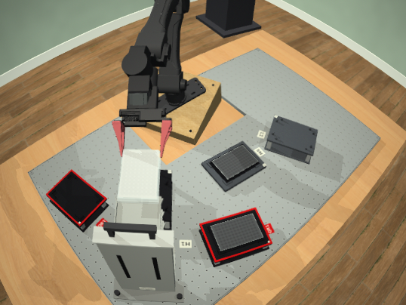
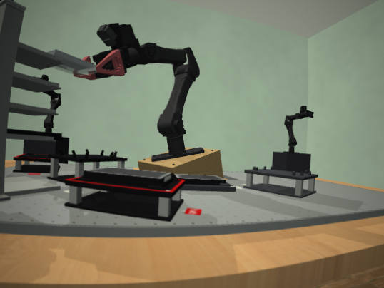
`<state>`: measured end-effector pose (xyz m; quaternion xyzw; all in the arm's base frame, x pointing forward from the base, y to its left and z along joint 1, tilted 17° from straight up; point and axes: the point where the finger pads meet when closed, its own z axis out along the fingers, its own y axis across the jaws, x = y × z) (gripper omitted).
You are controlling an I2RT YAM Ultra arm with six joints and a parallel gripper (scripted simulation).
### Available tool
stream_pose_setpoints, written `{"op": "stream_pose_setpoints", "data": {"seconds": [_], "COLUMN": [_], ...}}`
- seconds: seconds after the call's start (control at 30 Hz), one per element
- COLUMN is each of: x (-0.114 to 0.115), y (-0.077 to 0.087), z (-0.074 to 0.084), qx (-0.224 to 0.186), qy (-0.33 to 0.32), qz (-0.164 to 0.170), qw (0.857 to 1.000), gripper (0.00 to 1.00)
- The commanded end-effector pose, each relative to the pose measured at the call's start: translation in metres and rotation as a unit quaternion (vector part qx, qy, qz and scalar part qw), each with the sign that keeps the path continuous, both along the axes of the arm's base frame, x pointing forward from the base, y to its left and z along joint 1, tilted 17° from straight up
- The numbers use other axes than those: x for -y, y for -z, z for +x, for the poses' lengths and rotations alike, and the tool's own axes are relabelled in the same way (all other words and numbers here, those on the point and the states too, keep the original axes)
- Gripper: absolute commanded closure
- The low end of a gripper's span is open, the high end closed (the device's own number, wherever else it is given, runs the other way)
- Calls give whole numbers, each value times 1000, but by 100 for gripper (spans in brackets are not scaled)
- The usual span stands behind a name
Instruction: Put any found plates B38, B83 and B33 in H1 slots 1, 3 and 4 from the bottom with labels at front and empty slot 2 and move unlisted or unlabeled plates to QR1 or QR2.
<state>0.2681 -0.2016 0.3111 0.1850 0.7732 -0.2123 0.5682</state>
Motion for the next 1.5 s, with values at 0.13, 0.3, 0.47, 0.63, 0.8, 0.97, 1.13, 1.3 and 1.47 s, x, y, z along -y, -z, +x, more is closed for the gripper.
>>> {"op": "stream_pose_setpoints", "data": {"seconds": [0.13,0.3,0.47,0.63,0.8,0.97,1.13,1.3,1.47], "x": [1,2,4,6,7,9,11,12,13], "y": [-9,-9,-9,-9,-9,-9,-10,-10,-10], "z": [4,5,8,11,13,16,18,21,23], "qx": [10,10,10,10,10,10,10,10,10], "qy": [-1,-1,-1,-1,-1,-1,-1,-1,-1], "qz": [-8,-8,-8,-8,-8,-8,-8,-8,-8], "qw": [1000,1000,1000,1000,1000,1000,1000,1000,1000], "gripper": [14,14,14,14,14,14,14,14,14]}}
